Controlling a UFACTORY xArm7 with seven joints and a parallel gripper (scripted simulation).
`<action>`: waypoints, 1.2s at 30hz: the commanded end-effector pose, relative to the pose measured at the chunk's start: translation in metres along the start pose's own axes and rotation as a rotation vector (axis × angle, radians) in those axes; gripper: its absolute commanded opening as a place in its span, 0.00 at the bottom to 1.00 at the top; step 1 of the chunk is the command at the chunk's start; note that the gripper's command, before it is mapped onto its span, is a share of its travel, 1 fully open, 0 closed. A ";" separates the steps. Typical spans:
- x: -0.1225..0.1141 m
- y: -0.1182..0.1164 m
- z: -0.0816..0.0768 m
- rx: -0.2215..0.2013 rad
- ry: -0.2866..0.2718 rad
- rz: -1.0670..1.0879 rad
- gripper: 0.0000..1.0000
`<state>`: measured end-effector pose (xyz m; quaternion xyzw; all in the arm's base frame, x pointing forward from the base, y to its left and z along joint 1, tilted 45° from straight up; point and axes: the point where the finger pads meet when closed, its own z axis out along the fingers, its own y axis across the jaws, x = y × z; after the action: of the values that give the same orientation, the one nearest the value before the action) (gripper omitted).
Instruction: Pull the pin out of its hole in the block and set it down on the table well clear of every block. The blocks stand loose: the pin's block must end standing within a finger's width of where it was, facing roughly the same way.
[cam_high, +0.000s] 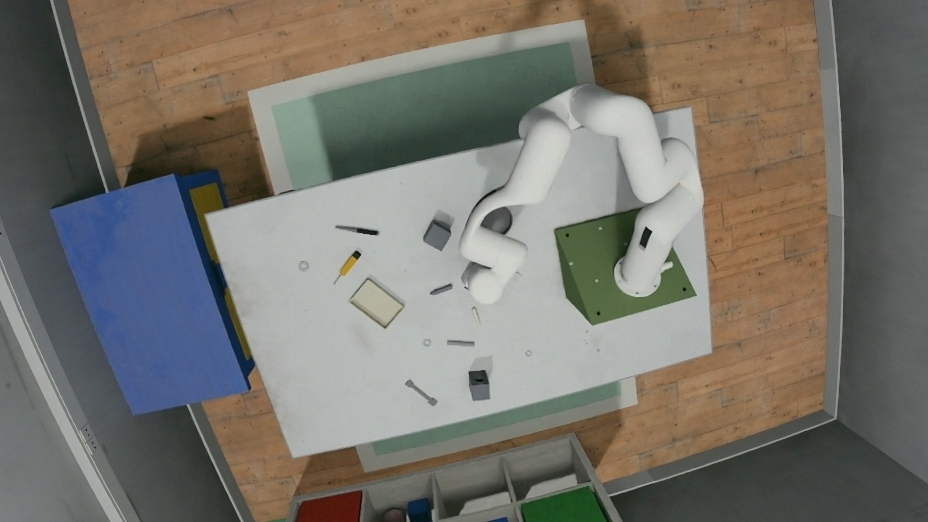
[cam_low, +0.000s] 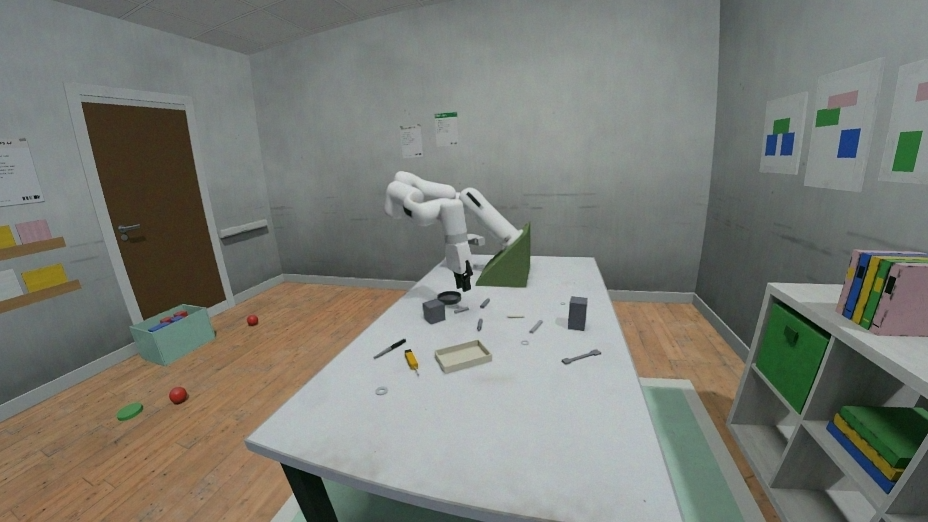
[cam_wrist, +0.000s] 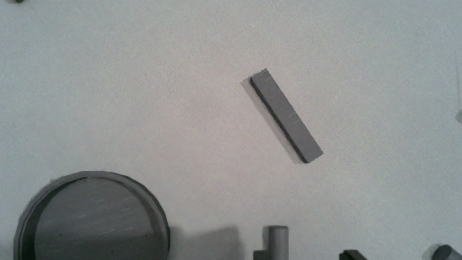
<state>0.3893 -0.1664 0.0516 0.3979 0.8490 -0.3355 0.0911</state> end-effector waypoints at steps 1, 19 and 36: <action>0.000 0.002 -0.003 -0.005 -0.004 -0.001 0.35; 0.003 0.004 -0.034 -0.007 -0.010 -0.004 0.35; 0.003 0.003 -0.042 -0.005 -0.005 -0.002 0.35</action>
<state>0.3927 -0.1383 0.0794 0.3969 0.8494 -0.3355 0.0921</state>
